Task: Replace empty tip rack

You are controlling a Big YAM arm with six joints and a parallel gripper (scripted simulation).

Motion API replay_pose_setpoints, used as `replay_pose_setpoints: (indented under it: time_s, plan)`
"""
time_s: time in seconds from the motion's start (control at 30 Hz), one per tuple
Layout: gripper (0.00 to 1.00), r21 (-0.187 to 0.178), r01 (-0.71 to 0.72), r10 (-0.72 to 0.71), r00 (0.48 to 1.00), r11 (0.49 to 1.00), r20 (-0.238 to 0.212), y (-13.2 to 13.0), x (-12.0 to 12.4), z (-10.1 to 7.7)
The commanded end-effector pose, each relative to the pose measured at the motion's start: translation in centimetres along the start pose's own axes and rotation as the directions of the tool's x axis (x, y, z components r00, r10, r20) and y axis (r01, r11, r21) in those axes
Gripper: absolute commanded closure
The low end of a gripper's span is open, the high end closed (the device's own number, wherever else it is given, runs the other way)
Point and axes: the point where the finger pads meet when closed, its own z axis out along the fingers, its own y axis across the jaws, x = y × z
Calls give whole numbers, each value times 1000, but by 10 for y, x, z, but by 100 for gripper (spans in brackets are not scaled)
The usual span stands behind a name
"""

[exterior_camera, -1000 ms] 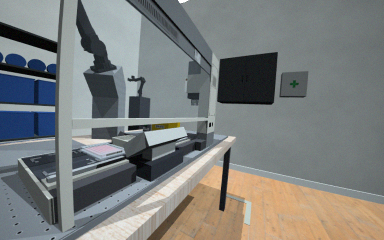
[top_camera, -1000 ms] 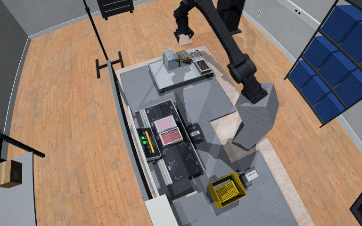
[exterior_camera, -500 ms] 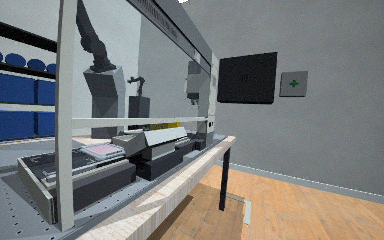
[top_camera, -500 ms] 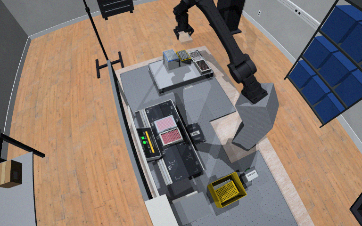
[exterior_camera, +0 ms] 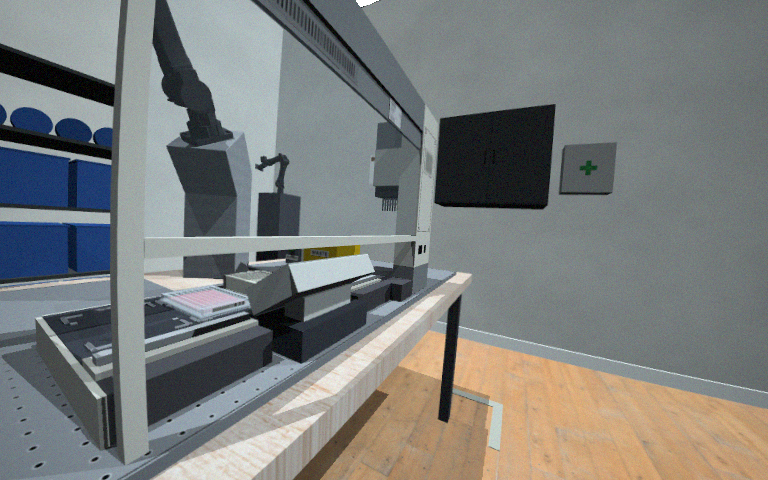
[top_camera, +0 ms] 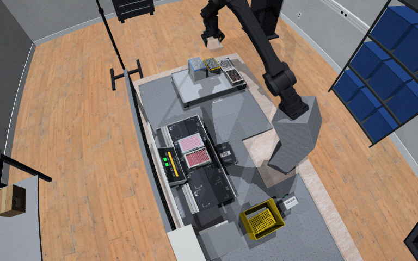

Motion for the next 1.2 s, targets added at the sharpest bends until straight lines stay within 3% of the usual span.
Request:
replay_pose_setpoints:
  time_s: [0.0,1.17]
  plan:
    - [100,-5,30,-30,998,1000,50,13,-1,-19]
    - [100,-6,17,-17,999,1000,40,13,157,-9]
